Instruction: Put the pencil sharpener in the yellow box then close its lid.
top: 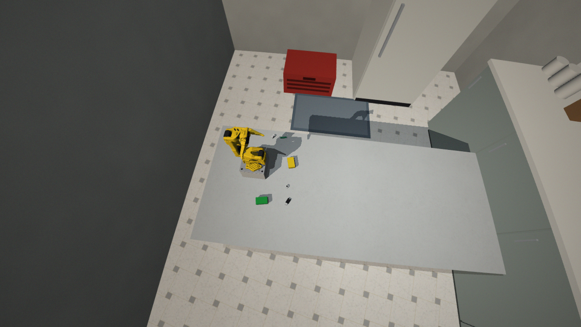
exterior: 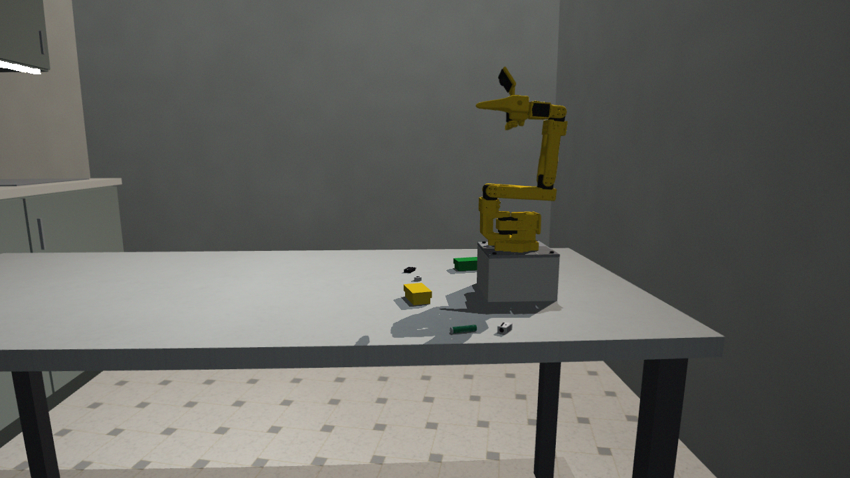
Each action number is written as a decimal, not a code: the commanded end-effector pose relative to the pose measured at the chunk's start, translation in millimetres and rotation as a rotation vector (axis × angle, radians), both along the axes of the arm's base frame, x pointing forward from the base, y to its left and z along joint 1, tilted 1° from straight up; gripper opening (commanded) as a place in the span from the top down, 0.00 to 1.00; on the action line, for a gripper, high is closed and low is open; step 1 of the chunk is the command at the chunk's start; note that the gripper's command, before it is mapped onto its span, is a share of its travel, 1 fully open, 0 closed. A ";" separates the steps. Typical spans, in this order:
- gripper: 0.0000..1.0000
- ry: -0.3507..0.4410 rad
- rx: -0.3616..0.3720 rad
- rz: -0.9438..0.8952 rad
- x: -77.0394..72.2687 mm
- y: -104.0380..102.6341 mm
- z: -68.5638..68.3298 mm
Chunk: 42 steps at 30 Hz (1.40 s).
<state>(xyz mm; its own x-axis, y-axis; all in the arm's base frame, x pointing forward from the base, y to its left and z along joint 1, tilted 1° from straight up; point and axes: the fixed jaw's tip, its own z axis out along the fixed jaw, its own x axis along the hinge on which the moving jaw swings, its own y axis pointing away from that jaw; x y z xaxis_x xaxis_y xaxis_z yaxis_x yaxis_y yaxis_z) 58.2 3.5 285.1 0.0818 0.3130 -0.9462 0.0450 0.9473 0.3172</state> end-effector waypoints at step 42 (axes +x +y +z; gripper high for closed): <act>0.37 0.770 -0.944 0.492 152.0 22.6 -122.8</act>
